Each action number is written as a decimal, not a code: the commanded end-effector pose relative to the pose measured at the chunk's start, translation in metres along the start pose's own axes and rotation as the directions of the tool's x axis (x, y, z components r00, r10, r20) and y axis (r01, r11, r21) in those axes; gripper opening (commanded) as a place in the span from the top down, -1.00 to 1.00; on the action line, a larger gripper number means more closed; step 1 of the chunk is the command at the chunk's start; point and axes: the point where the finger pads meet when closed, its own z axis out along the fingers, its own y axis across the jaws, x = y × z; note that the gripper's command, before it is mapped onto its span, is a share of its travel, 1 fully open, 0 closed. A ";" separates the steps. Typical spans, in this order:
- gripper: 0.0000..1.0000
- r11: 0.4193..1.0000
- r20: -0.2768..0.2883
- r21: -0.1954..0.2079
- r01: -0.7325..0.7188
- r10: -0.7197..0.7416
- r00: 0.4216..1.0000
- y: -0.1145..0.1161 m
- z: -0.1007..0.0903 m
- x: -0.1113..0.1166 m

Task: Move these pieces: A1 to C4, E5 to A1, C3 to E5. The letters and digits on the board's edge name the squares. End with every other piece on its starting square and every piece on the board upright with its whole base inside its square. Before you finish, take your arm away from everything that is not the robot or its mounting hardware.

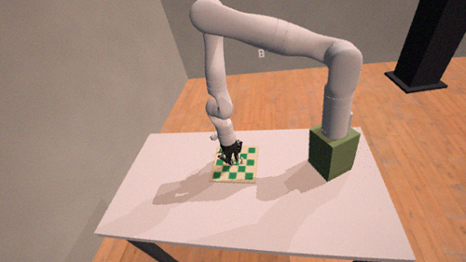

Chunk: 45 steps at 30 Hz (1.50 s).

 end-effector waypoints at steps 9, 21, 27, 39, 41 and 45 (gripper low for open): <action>0.33 1.000 -0.001 0.001 0.000 0.000 1.000 -0.001 -0.001 0.001; 1.00 1.000 -0.001 0.001 0.000 0.000 1.000 -0.001 -0.001 0.001; 1.00 1.000 -0.001 0.001 0.000 0.000 1.000 -0.001 -0.001 0.001; 1.00 1.000 -0.001 0.001 0.000 0.000 1.000 -0.001 -0.001 0.001; 1.00 1.000 -0.001 0.001 0.000 0.000 1.000 -0.001 -0.001 0.001; 1.00 1.000 -0.001 0.001 0.000 0.000 1.000 -0.001 -0.001 0.001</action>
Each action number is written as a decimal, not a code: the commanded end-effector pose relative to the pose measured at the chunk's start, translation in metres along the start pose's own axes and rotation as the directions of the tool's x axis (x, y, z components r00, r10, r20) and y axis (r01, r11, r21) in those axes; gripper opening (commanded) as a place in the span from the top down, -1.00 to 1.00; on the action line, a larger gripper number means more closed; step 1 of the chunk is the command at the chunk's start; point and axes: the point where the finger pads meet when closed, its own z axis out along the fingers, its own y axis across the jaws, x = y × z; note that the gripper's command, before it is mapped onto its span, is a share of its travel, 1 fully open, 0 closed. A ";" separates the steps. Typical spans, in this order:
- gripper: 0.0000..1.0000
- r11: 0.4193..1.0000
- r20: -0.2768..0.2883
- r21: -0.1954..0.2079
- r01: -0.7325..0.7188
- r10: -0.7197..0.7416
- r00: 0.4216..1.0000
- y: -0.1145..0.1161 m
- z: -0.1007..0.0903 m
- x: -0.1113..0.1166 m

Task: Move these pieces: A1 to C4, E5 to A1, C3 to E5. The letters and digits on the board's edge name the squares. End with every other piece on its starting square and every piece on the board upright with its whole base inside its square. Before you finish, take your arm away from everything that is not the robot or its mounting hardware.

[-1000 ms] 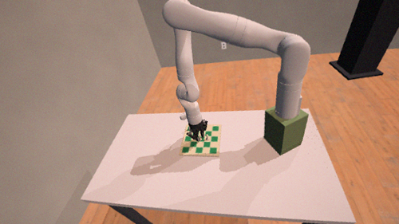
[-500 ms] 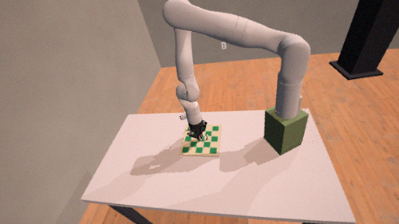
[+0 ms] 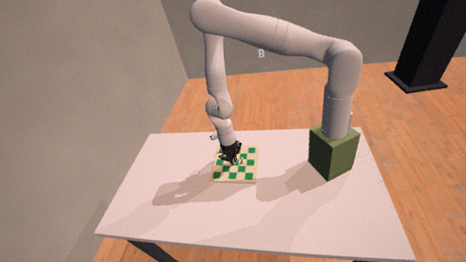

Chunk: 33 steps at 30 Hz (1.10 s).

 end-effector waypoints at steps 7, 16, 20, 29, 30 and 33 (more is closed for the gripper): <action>1.00 1.000 0.000 0.000 0.000 0.000 1.000 0.000 0.000 0.000; 1.00 1.000 0.000 0.000 0.000 0.000 1.000 0.000 -0.019 0.000; 1.00 1.000 0.000 0.000 0.000 0.000 1.000 0.000 -0.032 0.000; 1.00 1.000 0.000 0.000 0.000 0.000 1.000 0.000 -0.090 0.000; 1.00 1.000 0.000 0.000 0.000 0.000 1.000 0.000 -0.094 0.000; 1.00 1.000 0.000 0.000 0.000 0.000 1.000 0.000 -0.099 0.000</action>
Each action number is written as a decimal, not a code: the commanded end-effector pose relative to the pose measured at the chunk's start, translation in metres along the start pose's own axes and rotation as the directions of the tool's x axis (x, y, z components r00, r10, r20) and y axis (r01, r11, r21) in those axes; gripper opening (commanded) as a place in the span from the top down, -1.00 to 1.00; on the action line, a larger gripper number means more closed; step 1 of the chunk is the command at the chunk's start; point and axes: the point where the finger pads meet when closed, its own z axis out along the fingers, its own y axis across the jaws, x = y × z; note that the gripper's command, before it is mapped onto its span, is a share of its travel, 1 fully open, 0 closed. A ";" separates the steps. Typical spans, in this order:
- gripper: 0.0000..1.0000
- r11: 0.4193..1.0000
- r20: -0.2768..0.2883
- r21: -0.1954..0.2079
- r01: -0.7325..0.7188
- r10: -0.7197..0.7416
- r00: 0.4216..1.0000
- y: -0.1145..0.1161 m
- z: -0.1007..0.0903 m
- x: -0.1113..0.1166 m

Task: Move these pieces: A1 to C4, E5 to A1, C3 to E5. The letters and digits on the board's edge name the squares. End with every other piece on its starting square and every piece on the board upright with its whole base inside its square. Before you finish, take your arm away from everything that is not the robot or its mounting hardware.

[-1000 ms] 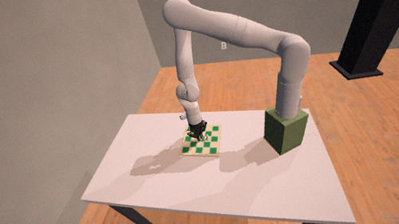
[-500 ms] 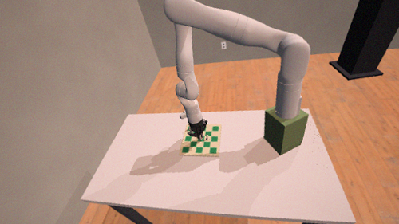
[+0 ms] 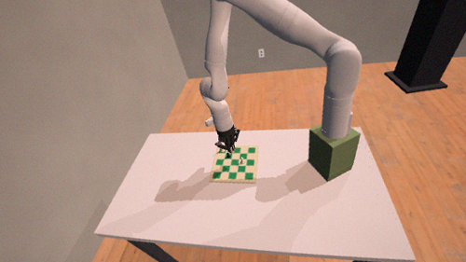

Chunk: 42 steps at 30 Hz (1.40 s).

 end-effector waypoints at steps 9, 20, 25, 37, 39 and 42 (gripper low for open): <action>1.00 1.000 -0.016 0.011 -0.011 0.011 1.000 0.000 -0.010 0.009; 1.00 0.999 -0.018 0.010 -0.030 0.030 0.999 -0.005 -0.009 -0.017; 1.00 0.998 -0.018 0.011 -0.067 0.067 0.998 -0.009 -0.008 -0.058; 1.00 0.994 -0.014 0.012 -0.110 0.110 0.994 -0.008 -0.011 -0.097; 1.00 0.994 -0.014 0.012 -0.110 0.110 0.994 -0.008 -0.011 -0.097; 1.00 0.994 -0.014 0.012 -0.110 0.110 0.994 -0.008 -0.011 -0.097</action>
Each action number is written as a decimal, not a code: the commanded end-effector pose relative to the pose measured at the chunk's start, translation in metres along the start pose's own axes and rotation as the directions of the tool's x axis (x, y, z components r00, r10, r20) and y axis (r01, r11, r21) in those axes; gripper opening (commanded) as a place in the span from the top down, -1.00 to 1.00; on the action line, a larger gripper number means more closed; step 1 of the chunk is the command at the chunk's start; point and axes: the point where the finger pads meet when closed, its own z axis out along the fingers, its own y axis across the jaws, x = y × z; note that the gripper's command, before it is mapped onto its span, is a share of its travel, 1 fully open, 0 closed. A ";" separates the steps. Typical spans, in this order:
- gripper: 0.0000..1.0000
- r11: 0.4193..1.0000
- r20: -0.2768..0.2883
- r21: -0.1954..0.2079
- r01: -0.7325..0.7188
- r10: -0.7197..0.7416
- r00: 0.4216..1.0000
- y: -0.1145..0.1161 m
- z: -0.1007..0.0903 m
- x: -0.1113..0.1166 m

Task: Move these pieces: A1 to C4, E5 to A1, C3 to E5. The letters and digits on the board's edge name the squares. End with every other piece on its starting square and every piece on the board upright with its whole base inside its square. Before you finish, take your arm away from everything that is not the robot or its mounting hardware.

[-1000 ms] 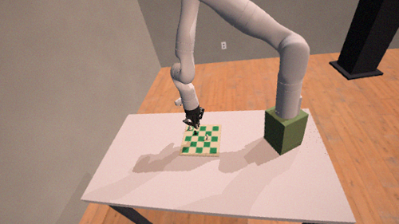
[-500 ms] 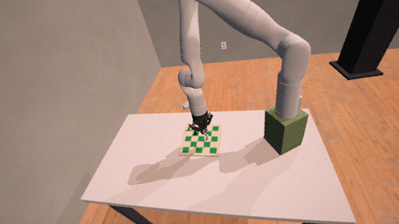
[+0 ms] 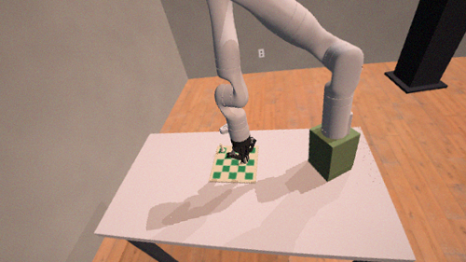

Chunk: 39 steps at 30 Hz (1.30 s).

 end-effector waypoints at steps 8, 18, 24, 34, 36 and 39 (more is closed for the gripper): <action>1.00 1.000 -0.001 0.002 0.003 -0.003 1.000 -0.001 0.000 0.000; 1.00 1.000 -0.002 0.002 0.002 -0.002 1.000 -0.001 0.015 -0.001; 1.00 1.000 -0.002 0.002 0.002 -0.002 1.000 -0.001 0.038 -0.001; 1.00 1.000 -0.002 0.002 0.002 -0.002 1.000 0.000 0.074 -0.002; 1.00 1.000 -0.002 0.002 0.002 -0.002 1.000 0.000 0.082 -0.002; 1.00 1.000 -0.002 0.002 0.002 -0.002 1.000 0.000 0.091 -0.002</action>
